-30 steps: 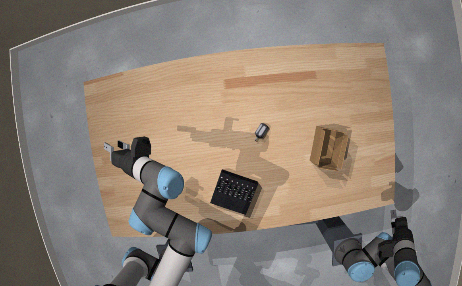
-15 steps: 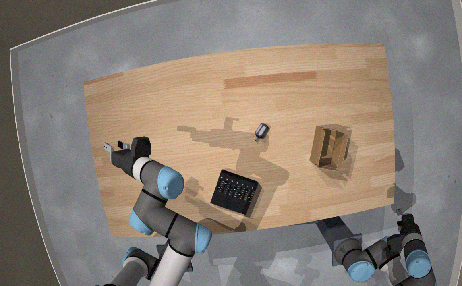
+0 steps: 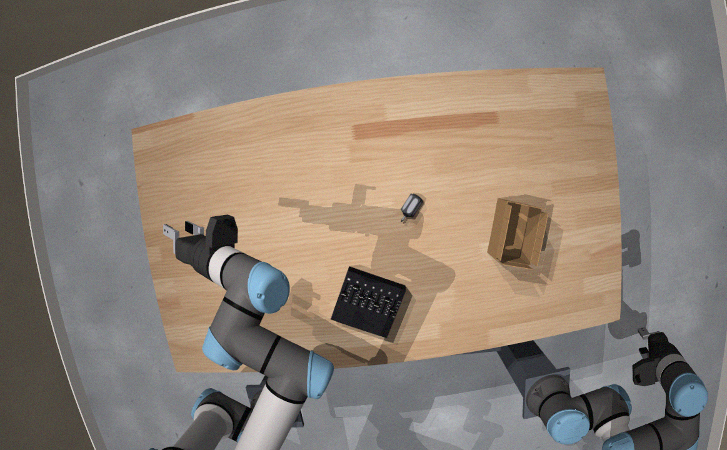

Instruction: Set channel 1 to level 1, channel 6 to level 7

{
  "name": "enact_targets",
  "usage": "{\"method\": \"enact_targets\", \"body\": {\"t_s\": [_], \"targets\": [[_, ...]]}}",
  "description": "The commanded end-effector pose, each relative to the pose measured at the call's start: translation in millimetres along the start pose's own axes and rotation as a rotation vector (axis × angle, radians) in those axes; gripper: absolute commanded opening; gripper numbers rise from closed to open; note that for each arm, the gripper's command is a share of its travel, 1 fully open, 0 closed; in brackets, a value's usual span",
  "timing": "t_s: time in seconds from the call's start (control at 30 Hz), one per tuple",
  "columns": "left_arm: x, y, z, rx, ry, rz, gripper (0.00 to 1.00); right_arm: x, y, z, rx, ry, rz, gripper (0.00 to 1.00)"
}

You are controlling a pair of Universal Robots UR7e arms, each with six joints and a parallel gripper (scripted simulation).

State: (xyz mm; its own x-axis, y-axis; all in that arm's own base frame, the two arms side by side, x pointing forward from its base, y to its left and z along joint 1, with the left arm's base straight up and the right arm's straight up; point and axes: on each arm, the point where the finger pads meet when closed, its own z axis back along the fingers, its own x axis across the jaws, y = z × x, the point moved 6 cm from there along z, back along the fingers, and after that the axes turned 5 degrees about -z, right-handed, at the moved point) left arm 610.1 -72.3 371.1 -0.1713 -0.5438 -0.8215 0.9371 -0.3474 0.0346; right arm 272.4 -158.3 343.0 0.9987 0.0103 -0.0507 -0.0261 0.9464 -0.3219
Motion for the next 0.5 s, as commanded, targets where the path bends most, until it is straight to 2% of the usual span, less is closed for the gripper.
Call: {"method": "enact_targets", "body": {"t_s": [0.0, 0.23, 0.3, 0.47], "targets": [[-0.9, 0.3, 0.6, 0.002, 0.0, 0.002, 1.0, -9.4, -27.9, -18.3, 0.049, 0.035, -0.004, 1.0], [-0.9, 0.3, 0.6, 0.002, 0.0, 0.002, 1.0, -32.4, -67.1, -47.0, 0.116, 0.067, -0.017, 1.0], [-0.9, 0.3, 0.6, 0.002, 0.0, 0.002, 1.0, -32.4, -67.1, -47.0, 0.116, 0.067, -0.017, 1.0], [-0.9, 0.3, 0.6, 0.002, 0.0, 0.002, 1.0, -54.9, -94.6, -68.3, 0.164, 0.076, -0.028, 1.0]]}}
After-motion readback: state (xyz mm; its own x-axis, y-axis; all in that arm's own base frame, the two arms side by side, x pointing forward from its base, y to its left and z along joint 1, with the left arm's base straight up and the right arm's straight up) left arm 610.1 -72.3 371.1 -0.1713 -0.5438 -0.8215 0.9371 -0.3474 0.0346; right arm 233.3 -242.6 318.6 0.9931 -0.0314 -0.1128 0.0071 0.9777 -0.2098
